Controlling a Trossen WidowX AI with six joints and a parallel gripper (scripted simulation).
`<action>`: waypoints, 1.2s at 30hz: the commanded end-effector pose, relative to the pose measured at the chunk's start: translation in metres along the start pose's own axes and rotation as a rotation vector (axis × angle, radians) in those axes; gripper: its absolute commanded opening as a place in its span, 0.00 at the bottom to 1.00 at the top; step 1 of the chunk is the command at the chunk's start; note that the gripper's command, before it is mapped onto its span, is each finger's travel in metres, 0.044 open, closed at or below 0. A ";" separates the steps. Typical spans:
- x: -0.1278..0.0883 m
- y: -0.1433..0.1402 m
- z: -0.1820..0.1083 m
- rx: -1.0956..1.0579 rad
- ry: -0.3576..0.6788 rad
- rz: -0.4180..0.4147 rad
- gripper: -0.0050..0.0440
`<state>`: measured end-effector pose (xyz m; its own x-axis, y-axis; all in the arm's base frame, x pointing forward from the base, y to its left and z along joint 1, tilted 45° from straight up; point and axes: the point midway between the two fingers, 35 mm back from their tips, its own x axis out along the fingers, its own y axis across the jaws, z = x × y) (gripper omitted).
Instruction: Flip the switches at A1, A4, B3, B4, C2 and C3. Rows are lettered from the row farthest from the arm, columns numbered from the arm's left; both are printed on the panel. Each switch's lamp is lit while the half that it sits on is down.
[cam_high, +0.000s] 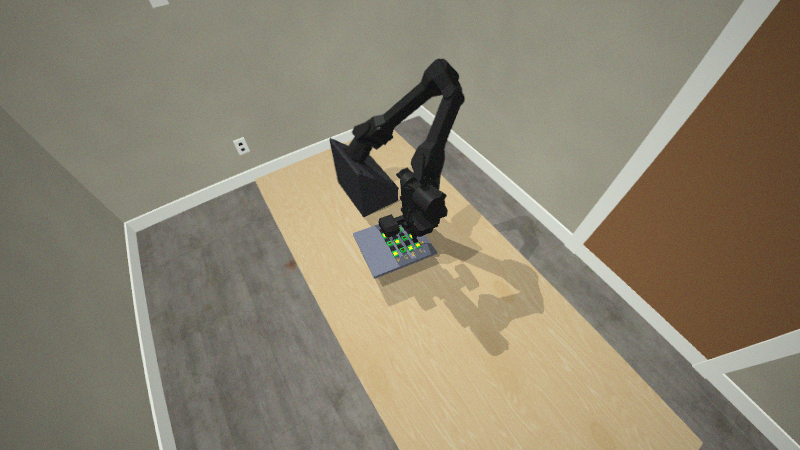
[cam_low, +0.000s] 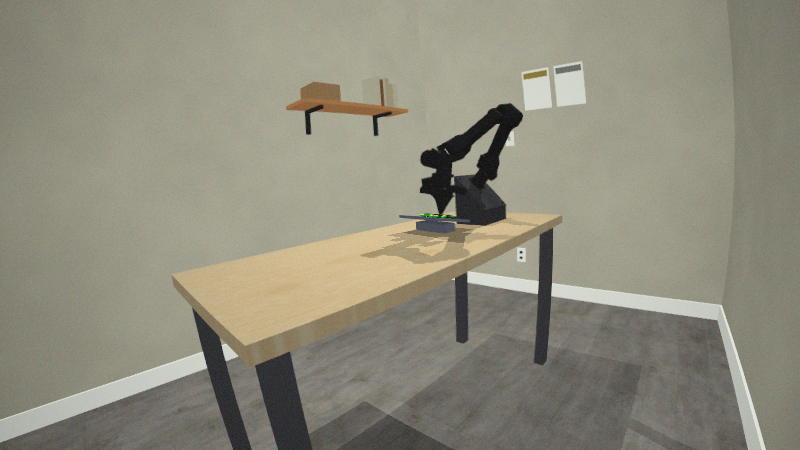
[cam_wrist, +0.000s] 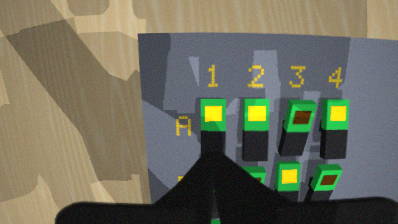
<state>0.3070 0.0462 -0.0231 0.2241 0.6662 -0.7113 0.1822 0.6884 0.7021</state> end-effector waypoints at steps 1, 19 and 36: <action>-0.002 0.002 0.004 -0.009 -0.013 0.001 0.00; 0.001 0.000 0.001 0.003 -0.006 -0.002 0.00; 0.003 0.000 0.001 0.001 -0.006 -0.002 0.00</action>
<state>0.3079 0.0481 -0.0248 0.2251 0.6663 -0.7109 0.1818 0.6881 0.7025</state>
